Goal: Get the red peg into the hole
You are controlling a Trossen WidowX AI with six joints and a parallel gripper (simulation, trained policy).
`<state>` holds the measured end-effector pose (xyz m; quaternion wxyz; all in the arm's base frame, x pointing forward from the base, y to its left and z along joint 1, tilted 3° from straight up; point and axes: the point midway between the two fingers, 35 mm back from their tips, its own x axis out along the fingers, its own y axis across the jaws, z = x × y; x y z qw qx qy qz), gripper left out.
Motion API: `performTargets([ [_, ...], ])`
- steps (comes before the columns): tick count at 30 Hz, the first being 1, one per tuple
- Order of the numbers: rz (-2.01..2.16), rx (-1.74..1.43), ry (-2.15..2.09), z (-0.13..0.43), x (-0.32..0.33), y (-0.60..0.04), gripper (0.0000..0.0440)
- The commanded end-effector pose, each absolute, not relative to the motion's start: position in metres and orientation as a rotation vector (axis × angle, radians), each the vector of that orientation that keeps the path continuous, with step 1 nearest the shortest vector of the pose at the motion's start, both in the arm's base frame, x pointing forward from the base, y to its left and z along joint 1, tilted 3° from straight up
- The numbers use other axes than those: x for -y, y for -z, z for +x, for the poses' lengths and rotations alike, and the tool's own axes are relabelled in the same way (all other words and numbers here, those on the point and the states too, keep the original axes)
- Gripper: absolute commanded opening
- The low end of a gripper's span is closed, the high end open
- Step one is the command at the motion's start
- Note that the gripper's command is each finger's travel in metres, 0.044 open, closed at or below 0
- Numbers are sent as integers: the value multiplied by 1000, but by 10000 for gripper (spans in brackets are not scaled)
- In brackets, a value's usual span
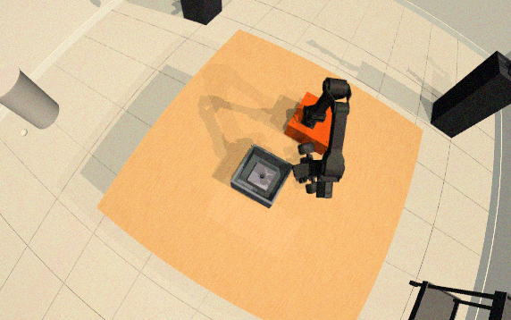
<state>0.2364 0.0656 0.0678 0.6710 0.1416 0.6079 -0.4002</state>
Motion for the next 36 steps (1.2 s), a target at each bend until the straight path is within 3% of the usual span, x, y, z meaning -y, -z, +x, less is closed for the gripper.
performTargets([
  [1,352,-1339,919,247,-56,-78,0],
  [18,479,-1279,984,295,9,-82,0],
  [36,517,-1342,871,330,62,-43,3],
])
